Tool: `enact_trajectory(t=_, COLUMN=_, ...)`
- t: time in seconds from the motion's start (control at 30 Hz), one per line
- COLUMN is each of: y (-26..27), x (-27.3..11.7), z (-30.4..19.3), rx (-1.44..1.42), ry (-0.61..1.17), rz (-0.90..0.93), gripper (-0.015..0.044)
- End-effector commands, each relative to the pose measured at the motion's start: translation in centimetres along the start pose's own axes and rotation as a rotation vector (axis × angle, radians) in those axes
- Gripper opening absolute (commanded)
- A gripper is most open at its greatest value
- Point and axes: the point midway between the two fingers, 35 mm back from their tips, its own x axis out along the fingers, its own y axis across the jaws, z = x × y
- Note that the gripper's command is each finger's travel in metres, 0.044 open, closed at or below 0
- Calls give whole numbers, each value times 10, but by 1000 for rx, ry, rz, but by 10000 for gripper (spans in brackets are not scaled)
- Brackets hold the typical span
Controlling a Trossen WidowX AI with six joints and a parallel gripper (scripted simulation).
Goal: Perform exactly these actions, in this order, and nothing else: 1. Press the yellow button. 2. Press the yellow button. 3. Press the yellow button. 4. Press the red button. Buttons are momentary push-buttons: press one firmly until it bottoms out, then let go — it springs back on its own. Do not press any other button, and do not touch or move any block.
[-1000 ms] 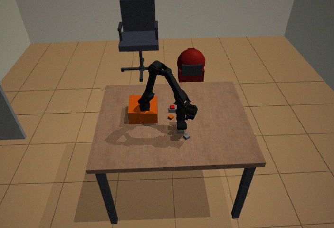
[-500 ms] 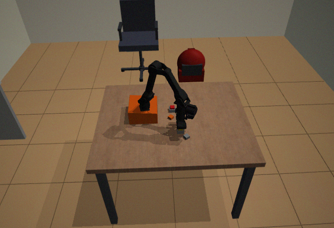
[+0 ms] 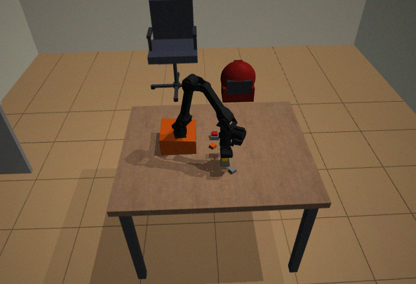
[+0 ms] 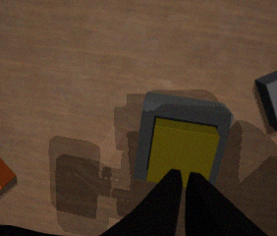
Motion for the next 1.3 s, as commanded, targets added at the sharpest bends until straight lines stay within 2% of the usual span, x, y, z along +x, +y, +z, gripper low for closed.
enact_trajectory(t=0.0, y=0, x=7, z=0, rx=-4, ry=3, rz=-2, gripper=20)
enact_trajectory(t=0.43, y=0, x=27, z=-1, rx=-4, ry=3, rz=-2, gripper=20)
enact_trajectory(t=1.27, y=0, x=28, z=-1, rx=-4, ry=3, rz=-2, gripper=20)
